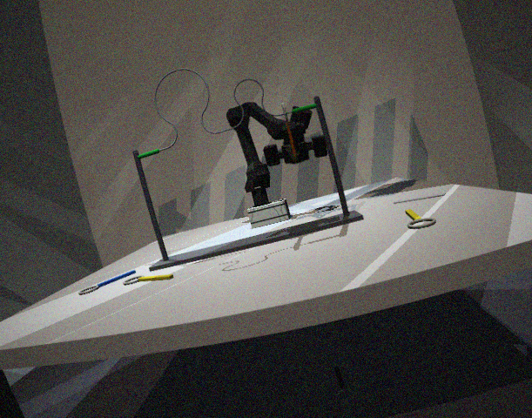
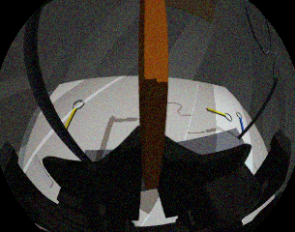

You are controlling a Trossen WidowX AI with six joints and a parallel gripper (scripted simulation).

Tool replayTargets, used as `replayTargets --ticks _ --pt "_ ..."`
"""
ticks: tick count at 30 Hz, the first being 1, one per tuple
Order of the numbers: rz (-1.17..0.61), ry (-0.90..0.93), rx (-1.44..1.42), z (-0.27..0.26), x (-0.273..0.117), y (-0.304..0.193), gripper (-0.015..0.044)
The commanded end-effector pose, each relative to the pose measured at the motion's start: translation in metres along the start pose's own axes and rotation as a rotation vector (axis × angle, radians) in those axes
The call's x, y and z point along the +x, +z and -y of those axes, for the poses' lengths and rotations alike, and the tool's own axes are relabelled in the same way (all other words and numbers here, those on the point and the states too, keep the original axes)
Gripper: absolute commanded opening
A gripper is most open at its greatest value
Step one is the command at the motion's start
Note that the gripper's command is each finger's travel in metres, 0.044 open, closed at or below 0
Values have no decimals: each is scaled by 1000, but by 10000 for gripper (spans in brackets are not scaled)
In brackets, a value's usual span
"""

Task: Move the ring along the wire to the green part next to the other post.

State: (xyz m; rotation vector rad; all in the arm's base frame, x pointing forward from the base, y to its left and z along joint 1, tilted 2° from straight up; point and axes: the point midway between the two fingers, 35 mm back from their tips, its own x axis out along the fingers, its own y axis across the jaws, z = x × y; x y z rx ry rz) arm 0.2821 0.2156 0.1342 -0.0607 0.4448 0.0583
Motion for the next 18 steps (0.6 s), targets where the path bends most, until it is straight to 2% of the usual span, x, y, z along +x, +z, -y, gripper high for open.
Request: replayTargets --ticks 1,18 --pt "-3 2 13 -5 0 -1 -150" --pt "-4 7 23 -23 -3 0 -150"
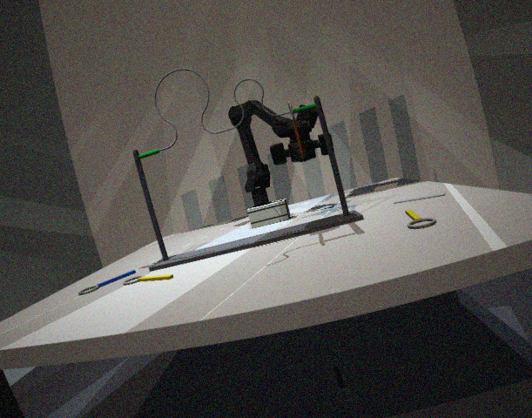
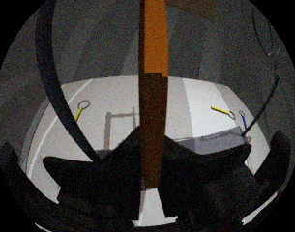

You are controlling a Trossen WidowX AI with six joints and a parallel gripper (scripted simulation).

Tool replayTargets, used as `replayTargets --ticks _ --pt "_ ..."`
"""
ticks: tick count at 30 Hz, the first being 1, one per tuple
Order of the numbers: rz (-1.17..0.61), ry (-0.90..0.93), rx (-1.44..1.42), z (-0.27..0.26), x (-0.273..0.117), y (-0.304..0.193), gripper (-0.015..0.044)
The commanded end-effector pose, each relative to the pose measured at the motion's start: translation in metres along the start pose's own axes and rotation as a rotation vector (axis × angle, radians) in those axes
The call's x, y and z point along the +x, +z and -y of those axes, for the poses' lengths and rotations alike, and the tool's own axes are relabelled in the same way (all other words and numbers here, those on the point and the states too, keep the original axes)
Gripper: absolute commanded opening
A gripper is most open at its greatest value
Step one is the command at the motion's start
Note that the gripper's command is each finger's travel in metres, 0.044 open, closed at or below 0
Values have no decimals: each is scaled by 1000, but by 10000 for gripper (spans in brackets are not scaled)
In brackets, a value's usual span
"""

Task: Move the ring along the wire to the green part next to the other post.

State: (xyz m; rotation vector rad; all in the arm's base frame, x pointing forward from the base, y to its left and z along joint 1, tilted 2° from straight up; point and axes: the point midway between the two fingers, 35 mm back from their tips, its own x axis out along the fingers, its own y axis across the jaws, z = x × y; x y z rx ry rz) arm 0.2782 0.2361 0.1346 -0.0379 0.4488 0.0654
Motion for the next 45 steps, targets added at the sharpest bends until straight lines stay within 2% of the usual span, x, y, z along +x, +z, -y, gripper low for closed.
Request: replayTargets --ticks 1,45 --pt "0 -5 3 -4 0 -1 -150" --pt "1 -4 5 -22 5 -17 -150"
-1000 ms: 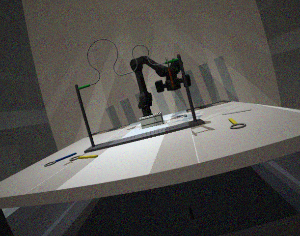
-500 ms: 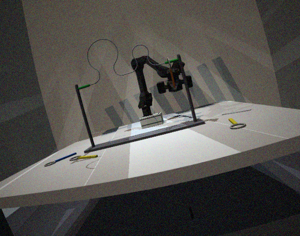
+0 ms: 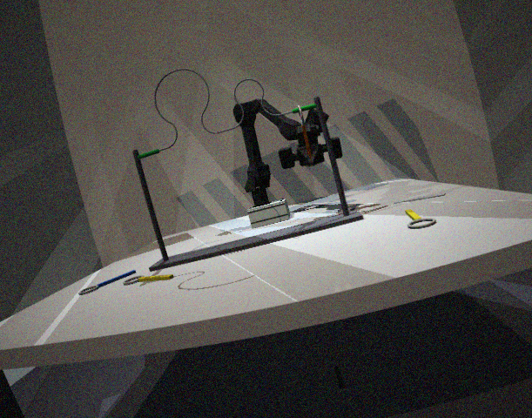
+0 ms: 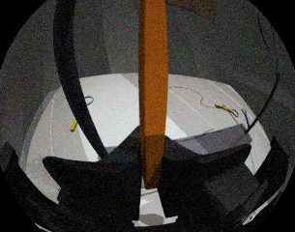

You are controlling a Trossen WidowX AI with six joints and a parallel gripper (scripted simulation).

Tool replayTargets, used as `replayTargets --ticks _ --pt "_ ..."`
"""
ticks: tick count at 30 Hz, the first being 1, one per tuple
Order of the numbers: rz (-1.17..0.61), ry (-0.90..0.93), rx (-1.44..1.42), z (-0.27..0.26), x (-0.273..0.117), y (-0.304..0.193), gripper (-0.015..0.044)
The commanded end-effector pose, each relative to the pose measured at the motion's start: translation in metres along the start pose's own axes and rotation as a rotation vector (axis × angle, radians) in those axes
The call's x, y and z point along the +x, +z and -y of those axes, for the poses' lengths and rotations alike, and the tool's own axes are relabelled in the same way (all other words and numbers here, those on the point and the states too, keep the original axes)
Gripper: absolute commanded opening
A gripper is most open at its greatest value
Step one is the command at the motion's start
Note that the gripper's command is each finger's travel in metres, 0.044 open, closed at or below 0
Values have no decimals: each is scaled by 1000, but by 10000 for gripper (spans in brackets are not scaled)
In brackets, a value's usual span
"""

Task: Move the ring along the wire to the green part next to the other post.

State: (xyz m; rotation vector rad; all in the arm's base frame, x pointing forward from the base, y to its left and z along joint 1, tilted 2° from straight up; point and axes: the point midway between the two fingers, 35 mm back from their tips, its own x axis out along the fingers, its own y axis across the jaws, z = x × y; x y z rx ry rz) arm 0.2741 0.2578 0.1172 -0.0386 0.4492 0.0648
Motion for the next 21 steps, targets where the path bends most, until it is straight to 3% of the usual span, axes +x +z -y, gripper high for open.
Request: replayTargets --ticks 1,6,18,21 --pt "1 -3 5 1 0 -1 -150" --pt "1 -3 5 1 0 -1 -150" --pt "-1 0 0 0 -2 0 160" --pt "-4 -1 2 -1 -11 -1 160"
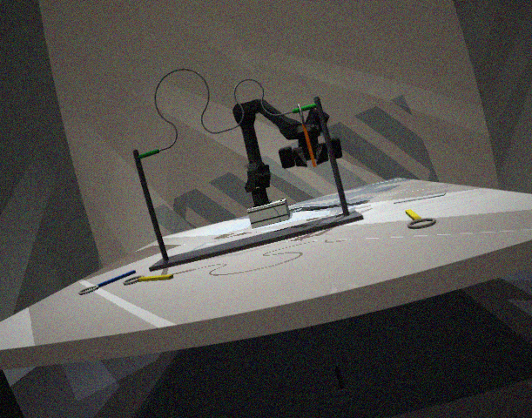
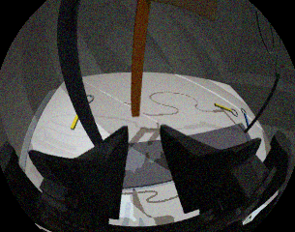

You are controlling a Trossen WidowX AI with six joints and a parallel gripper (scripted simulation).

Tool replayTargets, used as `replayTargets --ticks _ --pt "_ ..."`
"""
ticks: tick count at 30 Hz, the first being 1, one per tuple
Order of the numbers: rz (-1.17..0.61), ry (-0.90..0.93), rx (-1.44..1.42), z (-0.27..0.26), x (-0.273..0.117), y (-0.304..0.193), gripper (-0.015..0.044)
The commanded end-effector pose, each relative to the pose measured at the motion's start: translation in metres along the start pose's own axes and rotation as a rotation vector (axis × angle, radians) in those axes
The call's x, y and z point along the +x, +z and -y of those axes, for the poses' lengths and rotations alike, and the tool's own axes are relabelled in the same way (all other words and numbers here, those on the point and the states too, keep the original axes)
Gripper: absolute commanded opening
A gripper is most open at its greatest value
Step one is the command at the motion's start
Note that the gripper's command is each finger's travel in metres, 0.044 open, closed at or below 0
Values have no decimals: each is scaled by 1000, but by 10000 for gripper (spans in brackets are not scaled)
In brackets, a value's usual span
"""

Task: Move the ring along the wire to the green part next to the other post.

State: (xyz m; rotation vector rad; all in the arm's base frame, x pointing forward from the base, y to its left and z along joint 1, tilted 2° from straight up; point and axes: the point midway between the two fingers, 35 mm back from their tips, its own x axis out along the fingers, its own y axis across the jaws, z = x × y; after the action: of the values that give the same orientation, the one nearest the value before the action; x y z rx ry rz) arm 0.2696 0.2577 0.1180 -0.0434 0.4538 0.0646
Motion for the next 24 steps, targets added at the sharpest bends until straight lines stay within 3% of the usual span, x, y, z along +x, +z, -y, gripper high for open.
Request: replayTargets --ticks 1,9,24 --pt "0 0 7 -1 -11 0 160" --pt "1 -2 10 0 -45 0 160" --pt "1 -2 10 0 -45 0 160"
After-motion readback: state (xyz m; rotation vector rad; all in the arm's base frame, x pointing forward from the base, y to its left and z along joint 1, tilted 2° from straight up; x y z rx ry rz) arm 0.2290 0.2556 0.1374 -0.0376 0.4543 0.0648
